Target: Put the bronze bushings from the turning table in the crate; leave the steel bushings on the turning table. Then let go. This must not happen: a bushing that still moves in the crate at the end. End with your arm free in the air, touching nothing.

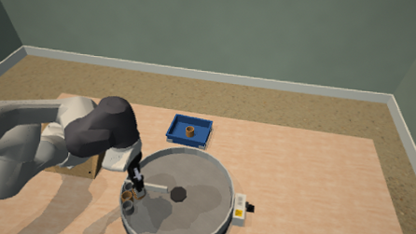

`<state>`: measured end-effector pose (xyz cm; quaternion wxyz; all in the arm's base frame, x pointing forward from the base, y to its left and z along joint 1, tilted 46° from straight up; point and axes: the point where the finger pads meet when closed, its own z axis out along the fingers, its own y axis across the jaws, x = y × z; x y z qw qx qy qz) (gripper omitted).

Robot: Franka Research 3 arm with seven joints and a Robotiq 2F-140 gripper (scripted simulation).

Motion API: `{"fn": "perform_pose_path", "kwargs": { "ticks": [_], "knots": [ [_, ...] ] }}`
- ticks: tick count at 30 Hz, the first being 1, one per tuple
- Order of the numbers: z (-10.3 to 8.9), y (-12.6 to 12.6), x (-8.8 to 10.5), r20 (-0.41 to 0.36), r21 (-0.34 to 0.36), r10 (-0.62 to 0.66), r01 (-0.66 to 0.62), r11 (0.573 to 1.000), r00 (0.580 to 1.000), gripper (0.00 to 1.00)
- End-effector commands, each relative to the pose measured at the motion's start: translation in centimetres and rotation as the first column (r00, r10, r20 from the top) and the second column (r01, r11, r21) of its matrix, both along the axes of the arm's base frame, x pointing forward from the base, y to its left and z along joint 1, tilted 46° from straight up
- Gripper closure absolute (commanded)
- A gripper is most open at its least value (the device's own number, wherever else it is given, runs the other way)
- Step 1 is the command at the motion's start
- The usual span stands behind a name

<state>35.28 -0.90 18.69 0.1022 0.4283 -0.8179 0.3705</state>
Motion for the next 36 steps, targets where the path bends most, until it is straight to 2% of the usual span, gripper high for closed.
{"fn": "perform_pose_path", "kwargs": {
  "ticks": [1,36],
  "knots": [
    [0.85,0.39,-0.89,-0.03,-0.012,-0.006,0.005,1.0,1.0,1.0],
    [1.1,0.65,-0.94,-0.03,-0.012,-0.006,0.005,1.0,1.0,1.0]
  ]
}}
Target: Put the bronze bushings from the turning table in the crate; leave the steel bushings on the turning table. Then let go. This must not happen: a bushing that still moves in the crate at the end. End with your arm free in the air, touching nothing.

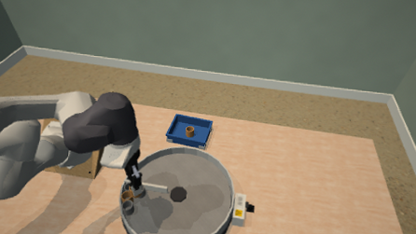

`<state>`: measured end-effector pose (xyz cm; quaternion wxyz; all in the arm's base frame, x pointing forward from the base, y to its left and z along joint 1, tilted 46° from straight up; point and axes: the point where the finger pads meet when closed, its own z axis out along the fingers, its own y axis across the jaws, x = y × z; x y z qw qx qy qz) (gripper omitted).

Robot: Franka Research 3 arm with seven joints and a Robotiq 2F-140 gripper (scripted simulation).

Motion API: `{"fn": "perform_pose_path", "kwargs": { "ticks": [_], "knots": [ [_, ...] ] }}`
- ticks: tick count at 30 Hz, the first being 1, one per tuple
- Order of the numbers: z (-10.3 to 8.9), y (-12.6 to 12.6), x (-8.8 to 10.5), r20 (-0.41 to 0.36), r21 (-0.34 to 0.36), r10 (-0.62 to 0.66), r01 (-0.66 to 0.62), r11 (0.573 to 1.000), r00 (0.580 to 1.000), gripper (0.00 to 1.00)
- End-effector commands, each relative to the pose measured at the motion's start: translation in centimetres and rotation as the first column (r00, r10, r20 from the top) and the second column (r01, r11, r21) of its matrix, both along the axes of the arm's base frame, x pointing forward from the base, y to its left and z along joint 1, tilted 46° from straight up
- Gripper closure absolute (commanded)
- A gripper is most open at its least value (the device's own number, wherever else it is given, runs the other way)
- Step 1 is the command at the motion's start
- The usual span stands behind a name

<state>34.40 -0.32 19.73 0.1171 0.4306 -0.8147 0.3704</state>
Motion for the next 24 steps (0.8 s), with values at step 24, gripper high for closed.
{"fn": "perform_pose_path", "kwargs": {
  "ticks": [24],
  "knots": [
    [-2.4,2.5,-0.2,-0.003,0.002,-0.001,0.001,1.0,1.0,1.0]
  ]
}}
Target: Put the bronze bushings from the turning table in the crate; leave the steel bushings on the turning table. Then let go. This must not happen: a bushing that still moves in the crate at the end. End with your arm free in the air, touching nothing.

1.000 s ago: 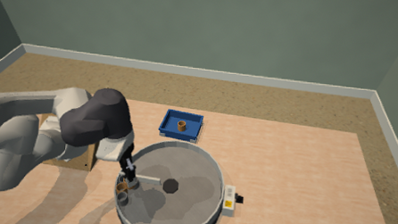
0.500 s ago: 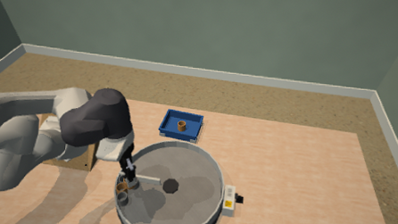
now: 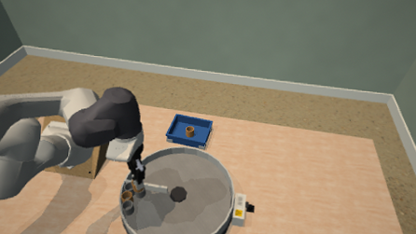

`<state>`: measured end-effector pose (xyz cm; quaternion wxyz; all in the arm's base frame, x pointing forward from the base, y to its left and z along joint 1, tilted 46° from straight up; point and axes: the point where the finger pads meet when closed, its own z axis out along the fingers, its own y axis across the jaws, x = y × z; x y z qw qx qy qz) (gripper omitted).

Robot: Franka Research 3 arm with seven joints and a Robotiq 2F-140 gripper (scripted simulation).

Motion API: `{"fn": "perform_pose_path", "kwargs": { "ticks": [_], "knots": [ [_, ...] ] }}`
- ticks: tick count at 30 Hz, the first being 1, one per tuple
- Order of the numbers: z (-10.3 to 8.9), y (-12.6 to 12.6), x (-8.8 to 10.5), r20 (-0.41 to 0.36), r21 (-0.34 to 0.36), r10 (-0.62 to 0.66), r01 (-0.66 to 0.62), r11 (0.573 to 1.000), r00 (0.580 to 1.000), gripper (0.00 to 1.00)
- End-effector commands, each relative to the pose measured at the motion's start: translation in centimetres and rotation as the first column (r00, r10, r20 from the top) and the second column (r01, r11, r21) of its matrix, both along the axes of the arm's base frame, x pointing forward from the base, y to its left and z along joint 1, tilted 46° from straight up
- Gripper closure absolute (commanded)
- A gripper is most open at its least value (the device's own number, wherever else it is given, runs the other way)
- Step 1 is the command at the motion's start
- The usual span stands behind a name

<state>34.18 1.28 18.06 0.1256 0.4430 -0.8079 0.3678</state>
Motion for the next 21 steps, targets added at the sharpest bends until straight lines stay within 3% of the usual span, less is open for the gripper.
{"fn": "perform_pose_path", "kwargs": {
  "ticks": [1,12,14,21],
  "knots": [
    [-1.1,1.2,0.0,0.024,0.008,-0.02,0.02,1.0,1.0,1.0],
    [-6.7,6.8,-0.2,0.024,0.008,-0.02,0.02,1.0,1.0,1.0],
    [-6.7,6.8,-0.2,0.024,0.008,-0.02,0.02,1.0,1.0,1.0],
    [-11.0,11.1,-0.4,0.024,0.008,-0.02,0.02,1.0,1.0,1.0]
  ]
}}
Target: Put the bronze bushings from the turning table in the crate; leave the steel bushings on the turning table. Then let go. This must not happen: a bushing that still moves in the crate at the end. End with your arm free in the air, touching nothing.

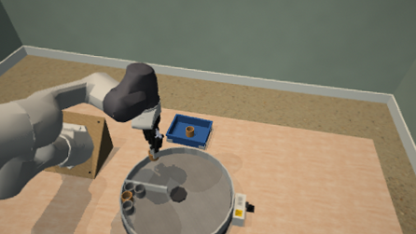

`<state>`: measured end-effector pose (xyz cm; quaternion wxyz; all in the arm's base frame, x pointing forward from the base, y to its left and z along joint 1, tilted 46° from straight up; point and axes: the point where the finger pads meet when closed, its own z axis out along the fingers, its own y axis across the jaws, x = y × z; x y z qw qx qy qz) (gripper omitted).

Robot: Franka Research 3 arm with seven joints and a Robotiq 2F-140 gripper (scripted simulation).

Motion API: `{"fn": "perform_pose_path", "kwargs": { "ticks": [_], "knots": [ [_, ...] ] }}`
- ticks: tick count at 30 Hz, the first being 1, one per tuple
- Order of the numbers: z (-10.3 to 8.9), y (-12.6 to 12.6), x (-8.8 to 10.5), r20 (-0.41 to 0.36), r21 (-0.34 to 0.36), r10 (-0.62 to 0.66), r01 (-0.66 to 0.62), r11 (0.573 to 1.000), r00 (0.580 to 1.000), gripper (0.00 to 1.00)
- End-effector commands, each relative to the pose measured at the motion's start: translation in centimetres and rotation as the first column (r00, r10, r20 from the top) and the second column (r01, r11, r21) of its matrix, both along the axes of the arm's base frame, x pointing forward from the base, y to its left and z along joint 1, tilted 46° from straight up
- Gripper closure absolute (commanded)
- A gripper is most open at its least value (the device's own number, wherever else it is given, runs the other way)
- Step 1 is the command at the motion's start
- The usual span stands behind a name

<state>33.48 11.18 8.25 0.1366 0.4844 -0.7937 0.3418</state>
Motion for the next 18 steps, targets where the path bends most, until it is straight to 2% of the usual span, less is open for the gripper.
{"fn": "perform_pose_path", "kwargs": {
  "ticks": [1,8,10,18],
  "knots": [
    [-1.9,1.8,0.3,0.099,-0.02,-0.084,0.086,0.996,0.992,1.0],
    [-6.8,6.7,0.1,0.099,-0.02,-0.084,0.086,0.996,0.992,1.0],
    [-6.8,6.7,0.1,0.099,-0.02,-0.084,0.086,0.996,0.992,1.0],
    [-12.5,12.3,-0.2,0.099,-0.02,-0.084,0.086,0.996,0.992,1.0]
  ]
}}
